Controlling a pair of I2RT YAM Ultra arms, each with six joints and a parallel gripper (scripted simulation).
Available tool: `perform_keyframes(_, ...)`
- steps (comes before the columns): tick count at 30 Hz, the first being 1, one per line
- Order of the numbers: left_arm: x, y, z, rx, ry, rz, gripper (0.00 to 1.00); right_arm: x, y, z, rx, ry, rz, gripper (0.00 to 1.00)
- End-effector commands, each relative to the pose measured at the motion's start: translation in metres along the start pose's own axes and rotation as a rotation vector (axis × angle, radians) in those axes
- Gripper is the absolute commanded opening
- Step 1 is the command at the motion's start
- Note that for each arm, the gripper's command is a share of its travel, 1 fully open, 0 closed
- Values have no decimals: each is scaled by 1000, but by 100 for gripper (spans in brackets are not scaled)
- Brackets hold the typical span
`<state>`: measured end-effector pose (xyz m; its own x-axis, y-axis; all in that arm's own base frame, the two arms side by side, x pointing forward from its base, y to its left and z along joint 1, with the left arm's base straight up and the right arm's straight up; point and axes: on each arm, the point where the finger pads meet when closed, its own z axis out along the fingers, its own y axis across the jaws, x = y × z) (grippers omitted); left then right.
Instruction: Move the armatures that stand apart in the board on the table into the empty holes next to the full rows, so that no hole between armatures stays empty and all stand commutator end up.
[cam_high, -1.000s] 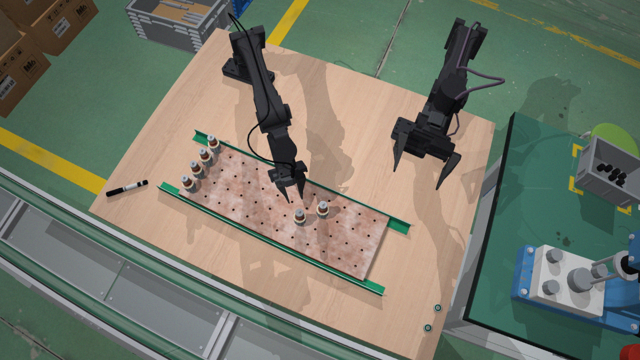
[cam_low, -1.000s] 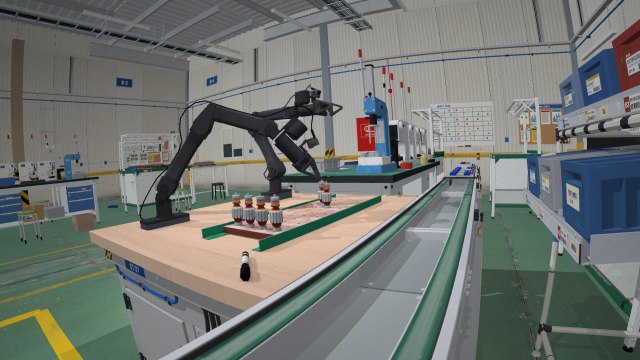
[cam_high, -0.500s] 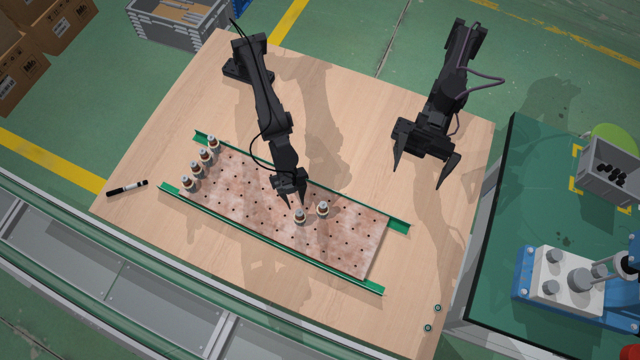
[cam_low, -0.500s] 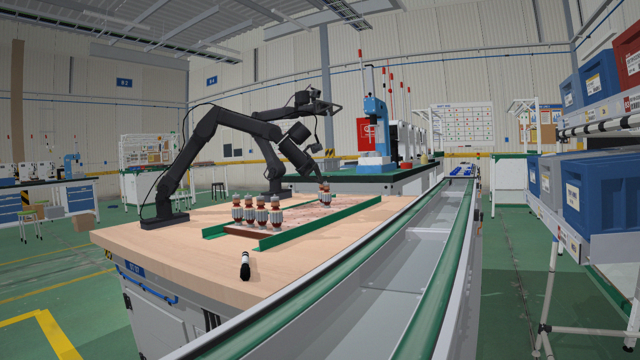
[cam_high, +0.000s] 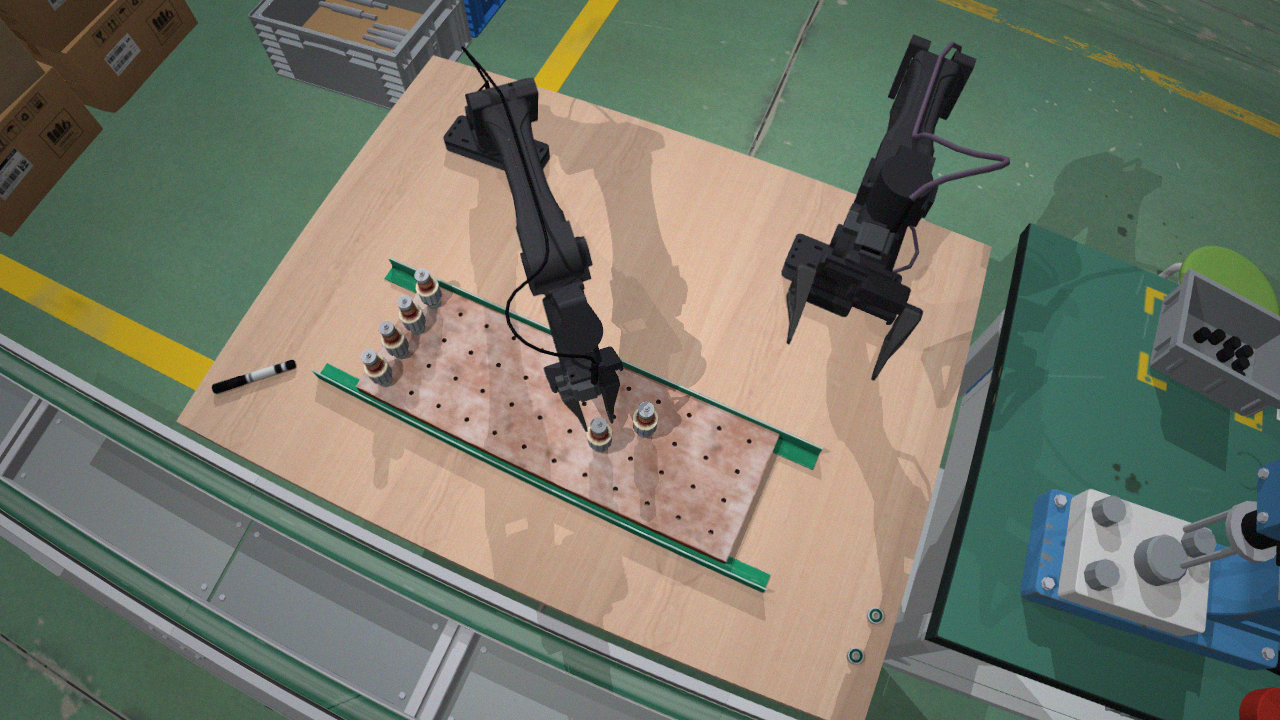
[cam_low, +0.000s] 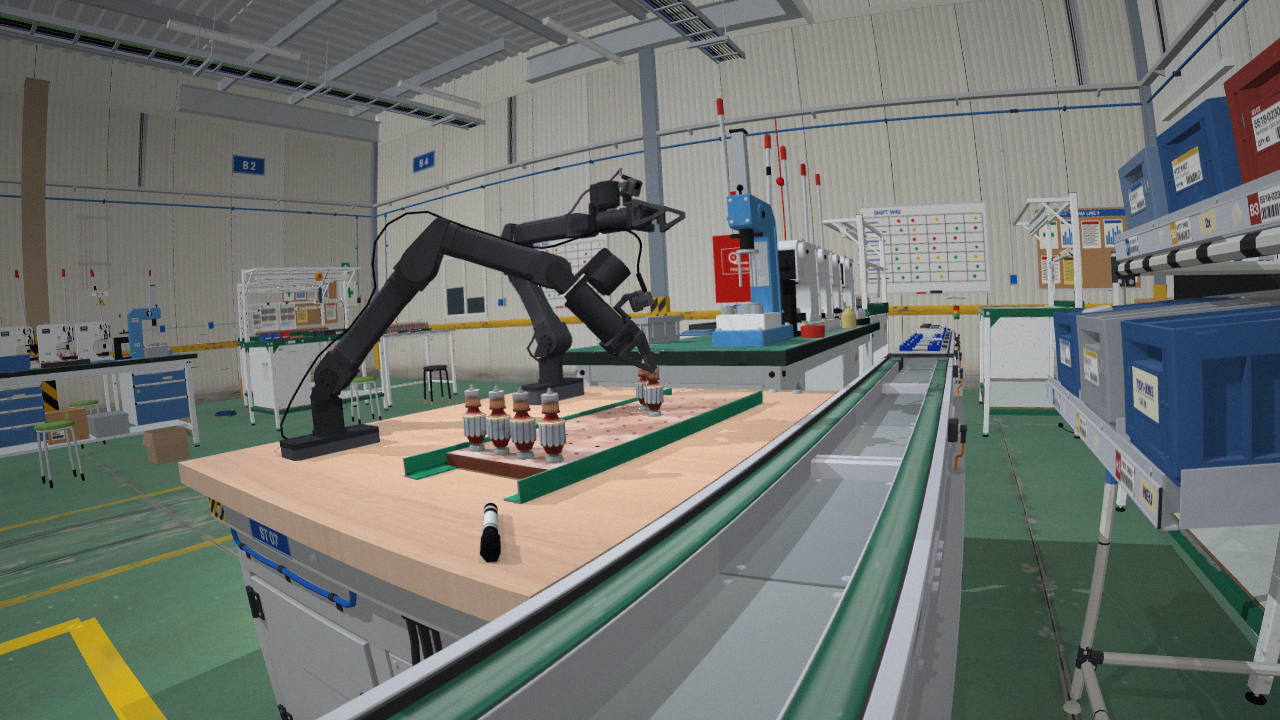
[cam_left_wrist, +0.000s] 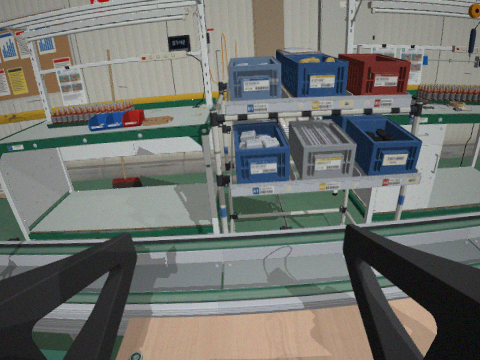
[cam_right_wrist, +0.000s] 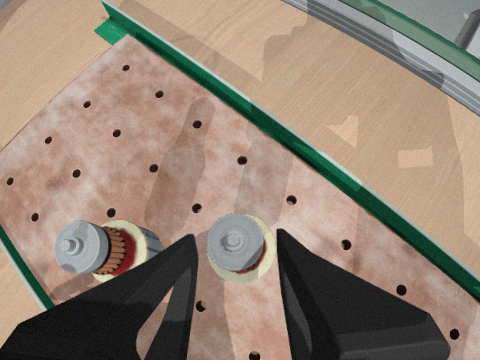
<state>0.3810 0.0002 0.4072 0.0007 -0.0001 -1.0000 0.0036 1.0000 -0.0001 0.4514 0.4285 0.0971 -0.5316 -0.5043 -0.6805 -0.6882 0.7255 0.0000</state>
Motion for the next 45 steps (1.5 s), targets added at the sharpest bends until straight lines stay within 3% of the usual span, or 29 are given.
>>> perform_keyframes(1,-17,-4,-1,15,-28,3,100,-16,10,-3,-12,-33,-22,38)
perform_keyframes(11,-17,-4,-1,15,-28,3,100,-29,-2,-12,-5,-58,-8,38)
perform_keyframes(26,-17,-4,-1,15,-28,3,100,-18,-6,-9,2,-40,-1,38)
perform_keyframes(27,-17,-4,-1,15,-28,3,100,-16,-5,-8,-4,-40,-7,30)
perform_keyframes(45,-17,-4,-1,15,-28,3,100,-22,-5,-9,-1,-56,-7,28)
